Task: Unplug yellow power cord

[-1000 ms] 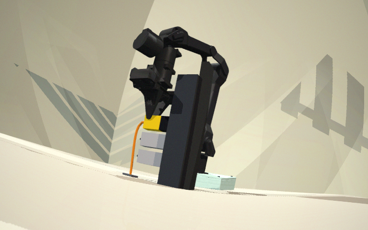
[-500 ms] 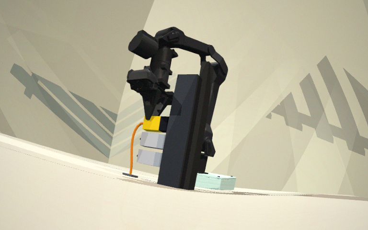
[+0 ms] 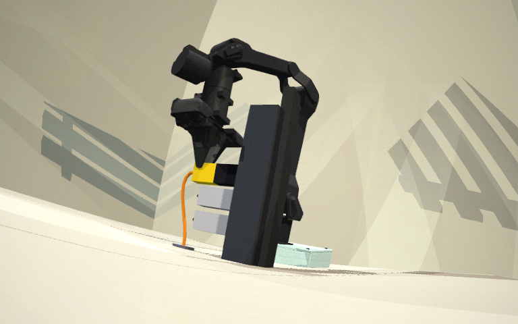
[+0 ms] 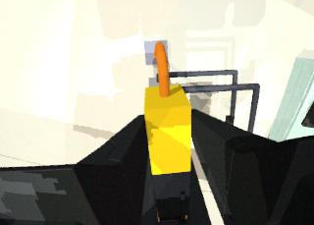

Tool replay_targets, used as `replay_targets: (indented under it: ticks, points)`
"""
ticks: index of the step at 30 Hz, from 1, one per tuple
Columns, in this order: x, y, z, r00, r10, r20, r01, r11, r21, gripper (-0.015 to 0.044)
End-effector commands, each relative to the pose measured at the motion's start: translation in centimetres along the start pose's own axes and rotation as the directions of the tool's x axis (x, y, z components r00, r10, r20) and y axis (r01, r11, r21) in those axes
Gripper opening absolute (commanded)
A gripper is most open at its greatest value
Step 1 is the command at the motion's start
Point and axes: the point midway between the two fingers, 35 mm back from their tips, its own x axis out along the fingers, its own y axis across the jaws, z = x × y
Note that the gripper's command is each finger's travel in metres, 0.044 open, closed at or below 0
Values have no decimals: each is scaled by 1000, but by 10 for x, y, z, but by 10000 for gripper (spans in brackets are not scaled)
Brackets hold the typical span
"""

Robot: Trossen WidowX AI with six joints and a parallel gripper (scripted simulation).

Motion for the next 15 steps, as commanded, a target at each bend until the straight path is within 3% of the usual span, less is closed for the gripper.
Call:
replay_targets:
  ticks: [1, 2, 15]
  points:
    - [-6, -3, 27, 998, 3, 57, -5, 999, 33, 0]
    - [-6, -3, 28, 998, 3, 57, -5, 999, 33, 0]
    - [-2, -4, 15, 998, 5, 56, -7, 999, 35, 341]
